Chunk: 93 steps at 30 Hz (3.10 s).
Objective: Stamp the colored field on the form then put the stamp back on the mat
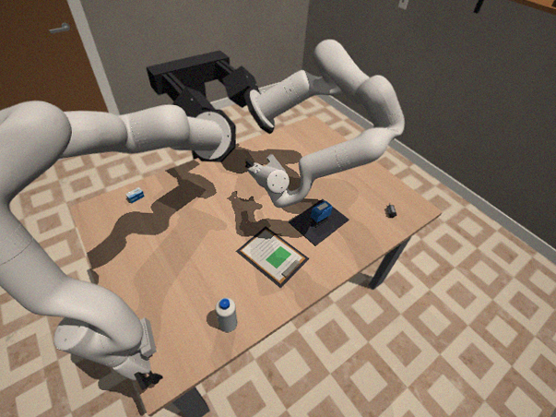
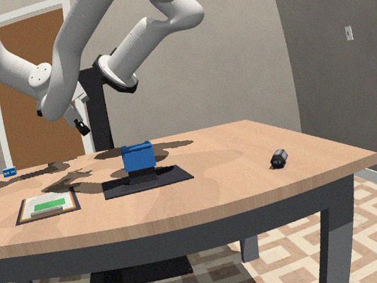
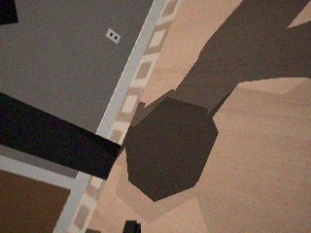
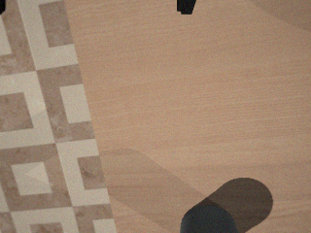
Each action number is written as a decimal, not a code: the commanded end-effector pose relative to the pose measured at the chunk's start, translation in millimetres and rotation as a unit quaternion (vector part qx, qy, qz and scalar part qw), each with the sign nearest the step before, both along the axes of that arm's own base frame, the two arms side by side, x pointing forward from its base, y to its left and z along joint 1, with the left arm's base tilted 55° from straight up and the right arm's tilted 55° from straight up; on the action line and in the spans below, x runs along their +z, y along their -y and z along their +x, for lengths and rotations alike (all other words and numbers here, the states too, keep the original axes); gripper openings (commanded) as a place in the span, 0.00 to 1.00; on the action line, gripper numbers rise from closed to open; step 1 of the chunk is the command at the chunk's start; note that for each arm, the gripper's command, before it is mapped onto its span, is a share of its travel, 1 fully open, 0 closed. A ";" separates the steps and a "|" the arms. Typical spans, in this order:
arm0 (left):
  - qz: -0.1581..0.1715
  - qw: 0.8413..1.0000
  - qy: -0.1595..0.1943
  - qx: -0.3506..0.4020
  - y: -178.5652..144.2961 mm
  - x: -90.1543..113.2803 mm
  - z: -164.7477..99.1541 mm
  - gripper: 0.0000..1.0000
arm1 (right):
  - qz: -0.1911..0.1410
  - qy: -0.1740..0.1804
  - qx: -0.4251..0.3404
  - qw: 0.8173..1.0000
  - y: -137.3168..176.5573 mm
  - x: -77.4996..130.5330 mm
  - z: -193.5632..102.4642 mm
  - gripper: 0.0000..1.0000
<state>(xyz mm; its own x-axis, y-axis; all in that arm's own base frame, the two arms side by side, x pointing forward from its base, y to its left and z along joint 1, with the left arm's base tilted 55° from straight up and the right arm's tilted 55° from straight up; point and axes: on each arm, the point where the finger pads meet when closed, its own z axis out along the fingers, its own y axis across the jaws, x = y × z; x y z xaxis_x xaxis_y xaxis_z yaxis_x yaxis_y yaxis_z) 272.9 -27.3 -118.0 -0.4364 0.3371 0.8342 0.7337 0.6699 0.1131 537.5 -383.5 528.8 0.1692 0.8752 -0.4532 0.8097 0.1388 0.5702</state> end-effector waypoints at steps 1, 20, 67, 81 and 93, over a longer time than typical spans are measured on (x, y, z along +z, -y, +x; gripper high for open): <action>0.000 1.000 0.000 0.000 0.4 0.1 0.2 1.00 | 0.000 0.001 0.000 1.000 -0.1 1.1 0.1 1.00; 0.000 1.000 0.000 0.000 0.5 0.2 0.2 1.00 | 0.000 0.001 0.000 1.000 -0.1 1.1 0.1 1.00; 0.045 0.971 0.198 0.128 46.3 85.5 81.1 1.00 | 0.000 0.001 0.000 1.000 -0.1 1.1 0.1 1.00; 0.069 0.902 0.343 0.253 78.1 172.2 132.6 1.00 | 0.000 0.001 0.000 1.000 -0.1 1.1 0.1 1.00; 0.082 0.805 0.451 0.377 101.1 261.5 164.7 1.00 | 0.000 0.001 0.000 1.000 -0.1 1.1 0.1 1.00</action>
